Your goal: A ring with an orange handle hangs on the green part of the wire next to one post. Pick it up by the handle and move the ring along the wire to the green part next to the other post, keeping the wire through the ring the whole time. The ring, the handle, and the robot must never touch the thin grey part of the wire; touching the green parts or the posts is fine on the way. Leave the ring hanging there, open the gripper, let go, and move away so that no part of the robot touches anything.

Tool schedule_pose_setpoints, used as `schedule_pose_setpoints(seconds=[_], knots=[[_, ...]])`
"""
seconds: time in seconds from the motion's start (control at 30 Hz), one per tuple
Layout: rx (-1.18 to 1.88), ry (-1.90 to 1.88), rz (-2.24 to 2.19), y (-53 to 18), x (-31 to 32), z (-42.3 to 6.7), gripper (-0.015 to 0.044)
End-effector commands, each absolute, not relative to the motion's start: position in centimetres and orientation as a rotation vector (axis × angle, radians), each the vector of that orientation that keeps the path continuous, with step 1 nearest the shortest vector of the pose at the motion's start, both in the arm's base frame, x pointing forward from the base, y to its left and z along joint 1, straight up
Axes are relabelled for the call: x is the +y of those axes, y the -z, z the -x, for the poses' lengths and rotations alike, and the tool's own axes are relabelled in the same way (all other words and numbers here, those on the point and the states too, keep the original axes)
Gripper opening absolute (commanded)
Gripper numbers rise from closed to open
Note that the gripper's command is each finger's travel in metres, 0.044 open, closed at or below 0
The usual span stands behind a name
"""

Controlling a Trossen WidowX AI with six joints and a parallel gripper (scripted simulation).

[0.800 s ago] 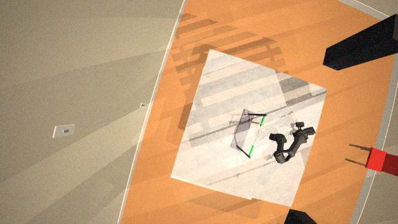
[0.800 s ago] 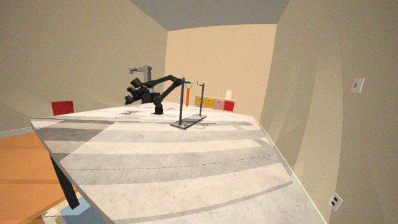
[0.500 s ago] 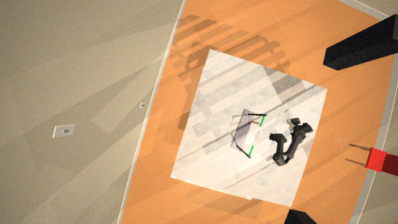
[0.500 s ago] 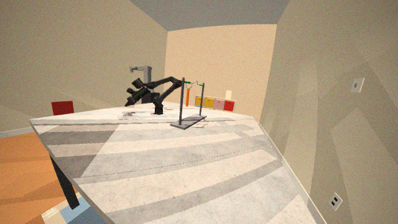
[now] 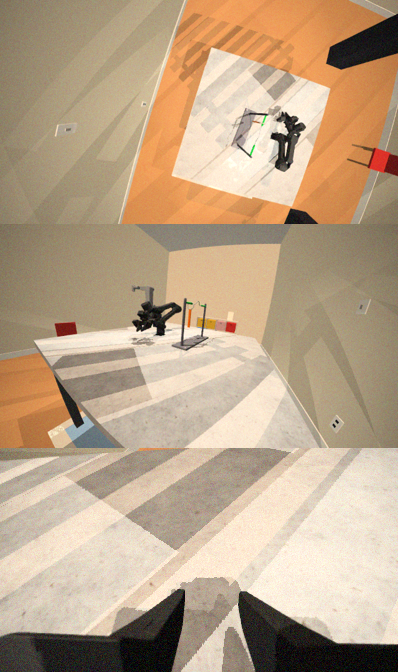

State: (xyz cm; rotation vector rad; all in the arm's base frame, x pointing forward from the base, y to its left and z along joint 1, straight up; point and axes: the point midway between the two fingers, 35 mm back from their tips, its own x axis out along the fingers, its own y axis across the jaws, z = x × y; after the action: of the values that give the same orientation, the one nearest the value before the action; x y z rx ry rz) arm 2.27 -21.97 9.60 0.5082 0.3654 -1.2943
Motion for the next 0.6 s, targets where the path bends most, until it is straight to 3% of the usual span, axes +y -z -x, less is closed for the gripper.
schedule_pose_setpoints(seconds=[0.0,0.57], knots=[[0.357,1.083,-0.420,-9.9,-20.9,-6.0,0.0160],[0.462,0.800,-0.186,-10.8,-16.7,-12.6,0.0160]])
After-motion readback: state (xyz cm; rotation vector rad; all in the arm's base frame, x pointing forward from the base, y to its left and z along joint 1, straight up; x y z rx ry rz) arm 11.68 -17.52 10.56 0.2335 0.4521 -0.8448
